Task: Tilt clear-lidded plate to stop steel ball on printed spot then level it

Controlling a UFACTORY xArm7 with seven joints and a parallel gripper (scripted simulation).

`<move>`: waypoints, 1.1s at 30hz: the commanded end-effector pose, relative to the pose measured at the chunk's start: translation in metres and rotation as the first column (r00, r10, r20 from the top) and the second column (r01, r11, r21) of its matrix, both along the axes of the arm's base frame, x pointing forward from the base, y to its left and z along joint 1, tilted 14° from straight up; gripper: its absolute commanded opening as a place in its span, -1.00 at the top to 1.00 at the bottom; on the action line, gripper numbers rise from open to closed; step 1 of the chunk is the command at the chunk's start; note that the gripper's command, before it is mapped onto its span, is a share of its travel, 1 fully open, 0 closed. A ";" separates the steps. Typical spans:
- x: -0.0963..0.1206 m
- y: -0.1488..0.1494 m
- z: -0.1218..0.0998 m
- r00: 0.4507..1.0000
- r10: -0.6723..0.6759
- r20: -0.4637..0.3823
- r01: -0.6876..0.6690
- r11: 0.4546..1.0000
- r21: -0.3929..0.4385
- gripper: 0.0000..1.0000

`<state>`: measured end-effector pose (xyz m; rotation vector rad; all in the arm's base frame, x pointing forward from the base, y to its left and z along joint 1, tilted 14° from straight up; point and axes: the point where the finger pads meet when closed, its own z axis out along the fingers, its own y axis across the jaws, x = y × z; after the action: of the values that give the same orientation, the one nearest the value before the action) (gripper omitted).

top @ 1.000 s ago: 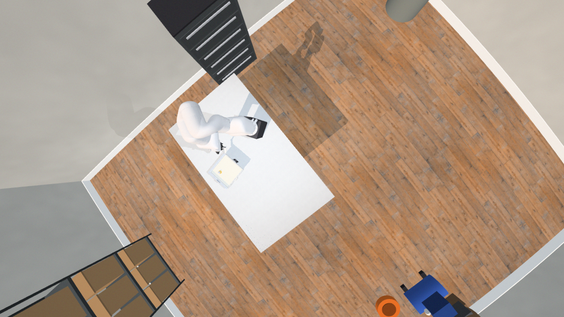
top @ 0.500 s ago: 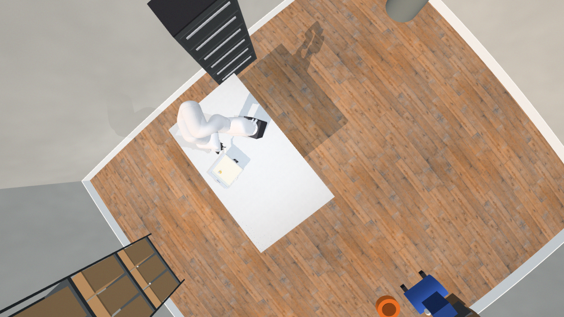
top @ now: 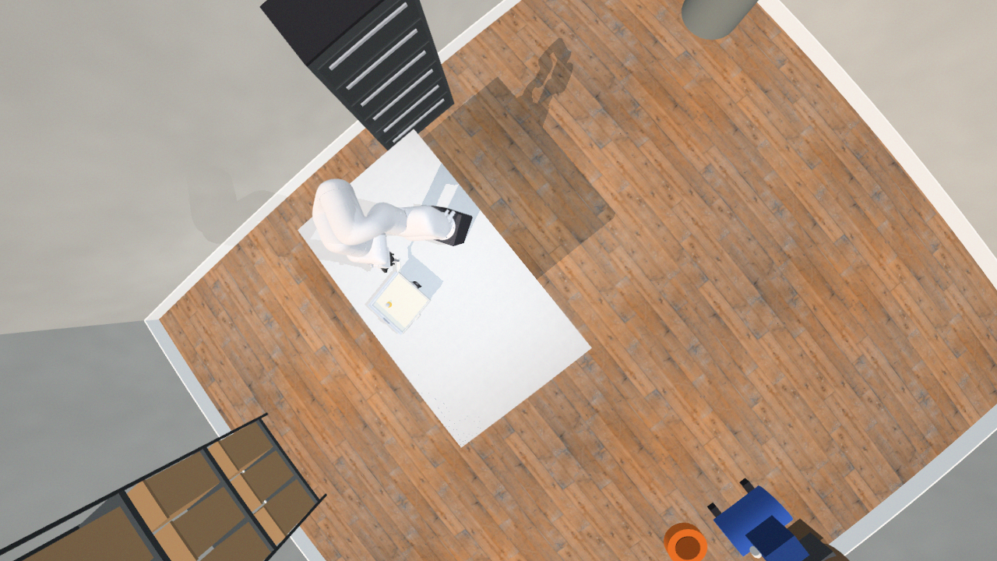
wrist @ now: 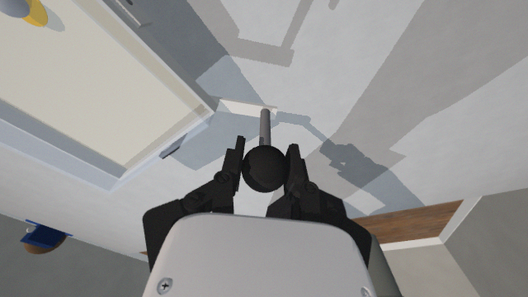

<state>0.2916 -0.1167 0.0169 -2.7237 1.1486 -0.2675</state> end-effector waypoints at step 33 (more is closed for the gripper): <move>0.001 0.000 0.001 1.000 0.000 0.003 0.000 1.000 -0.001 1.00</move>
<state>0.2916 -0.1167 0.0170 -2.7236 1.1487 -0.2676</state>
